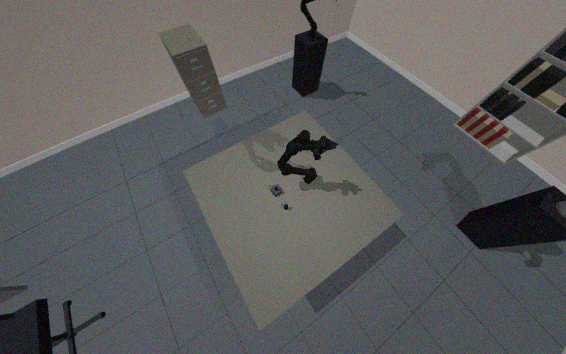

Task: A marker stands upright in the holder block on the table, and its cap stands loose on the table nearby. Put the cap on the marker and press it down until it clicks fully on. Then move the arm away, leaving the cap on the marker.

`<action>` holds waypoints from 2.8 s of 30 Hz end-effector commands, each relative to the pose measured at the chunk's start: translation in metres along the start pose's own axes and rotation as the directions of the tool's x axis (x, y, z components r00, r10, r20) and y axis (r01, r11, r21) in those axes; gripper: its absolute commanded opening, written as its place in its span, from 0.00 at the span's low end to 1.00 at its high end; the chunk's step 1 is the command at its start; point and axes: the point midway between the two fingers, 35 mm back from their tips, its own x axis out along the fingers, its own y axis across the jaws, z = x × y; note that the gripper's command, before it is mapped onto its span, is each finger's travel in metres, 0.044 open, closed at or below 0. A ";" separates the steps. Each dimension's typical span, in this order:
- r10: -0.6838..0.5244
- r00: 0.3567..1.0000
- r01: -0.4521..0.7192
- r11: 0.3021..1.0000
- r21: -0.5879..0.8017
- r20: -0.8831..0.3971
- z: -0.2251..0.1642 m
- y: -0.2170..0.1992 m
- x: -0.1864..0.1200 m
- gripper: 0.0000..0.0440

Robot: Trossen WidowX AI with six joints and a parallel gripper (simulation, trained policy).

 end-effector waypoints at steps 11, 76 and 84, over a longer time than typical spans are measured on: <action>-0.116 0.987 0.116 0.993 0.015 0.112 0.006 -0.025 0.027 0.72; -0.464 0.675 0.361 0.886 0.292 0.574 0.093 -0.102 0.113 0.74; -0.494 0.620 0.359 0.869 0.339 0.609 0.109 -0.108 0.119 0.74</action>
